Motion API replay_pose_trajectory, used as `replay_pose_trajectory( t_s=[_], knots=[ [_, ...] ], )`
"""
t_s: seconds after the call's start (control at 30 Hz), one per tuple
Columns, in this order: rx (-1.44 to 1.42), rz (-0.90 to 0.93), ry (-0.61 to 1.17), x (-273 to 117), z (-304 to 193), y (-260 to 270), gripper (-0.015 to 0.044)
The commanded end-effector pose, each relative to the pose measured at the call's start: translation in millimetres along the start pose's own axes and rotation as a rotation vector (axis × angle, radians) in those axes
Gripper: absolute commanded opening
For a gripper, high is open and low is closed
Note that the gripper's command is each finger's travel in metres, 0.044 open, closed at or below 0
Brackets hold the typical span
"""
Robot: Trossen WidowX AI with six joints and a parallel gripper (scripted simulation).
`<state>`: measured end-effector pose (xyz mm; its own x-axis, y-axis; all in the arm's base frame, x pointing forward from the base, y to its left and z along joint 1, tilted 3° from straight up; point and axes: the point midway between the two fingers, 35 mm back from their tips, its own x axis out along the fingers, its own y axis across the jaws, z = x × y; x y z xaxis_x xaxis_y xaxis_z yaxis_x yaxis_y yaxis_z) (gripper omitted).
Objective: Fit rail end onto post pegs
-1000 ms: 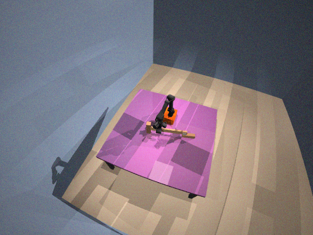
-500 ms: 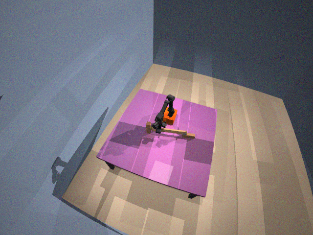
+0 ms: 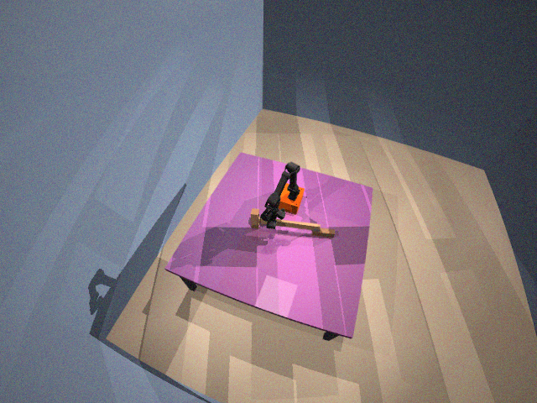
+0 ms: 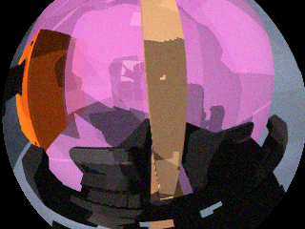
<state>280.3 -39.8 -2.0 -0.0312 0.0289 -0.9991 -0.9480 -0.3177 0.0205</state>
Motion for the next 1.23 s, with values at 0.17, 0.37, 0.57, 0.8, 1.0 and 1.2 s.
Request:
replay_pose_trajectory(
  t_s=[0.17,0.37,0.57,0.8,1.0,1.2],
  knots=[
    [0.000,0.000,0.000,0,0,0,0.0263],
    [0.000,0.000,0.000,0,0,0,0.0420],
    [0.000,0.000,0.000,0,0,0,0.0440],
    [-0.003,-0.008,0.005,-30,31,0,0.0440],
    [-0.003,-0.008,0.005,-30,31,0,0.0440],
    [-0.003,-0.008,0.005,-30,31,0,0.0440]
  ],
)
